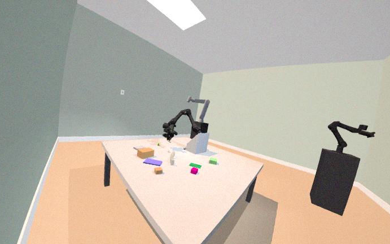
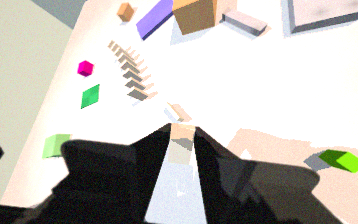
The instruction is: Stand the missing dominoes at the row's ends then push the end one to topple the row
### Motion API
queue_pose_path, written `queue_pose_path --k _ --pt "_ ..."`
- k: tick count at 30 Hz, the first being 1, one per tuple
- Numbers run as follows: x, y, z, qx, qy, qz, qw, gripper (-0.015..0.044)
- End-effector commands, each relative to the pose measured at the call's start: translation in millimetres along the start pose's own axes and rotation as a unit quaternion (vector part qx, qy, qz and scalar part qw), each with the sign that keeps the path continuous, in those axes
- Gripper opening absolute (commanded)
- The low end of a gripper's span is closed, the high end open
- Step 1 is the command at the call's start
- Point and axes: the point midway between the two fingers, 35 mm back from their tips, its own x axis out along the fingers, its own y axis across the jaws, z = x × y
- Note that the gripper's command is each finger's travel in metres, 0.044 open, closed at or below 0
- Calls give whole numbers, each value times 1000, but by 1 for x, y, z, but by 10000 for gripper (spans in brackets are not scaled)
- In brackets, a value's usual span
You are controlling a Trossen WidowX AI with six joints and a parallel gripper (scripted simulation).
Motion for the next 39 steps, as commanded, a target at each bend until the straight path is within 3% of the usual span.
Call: queue_pose_path --k 1,21,39 --pt "3 -3 0 -5 -53 10 999 107" --pt "-16 -19 -6 -72 -293 -11 953 107" --pt "-63 -15 -27 -183 -460 -82 865 107"
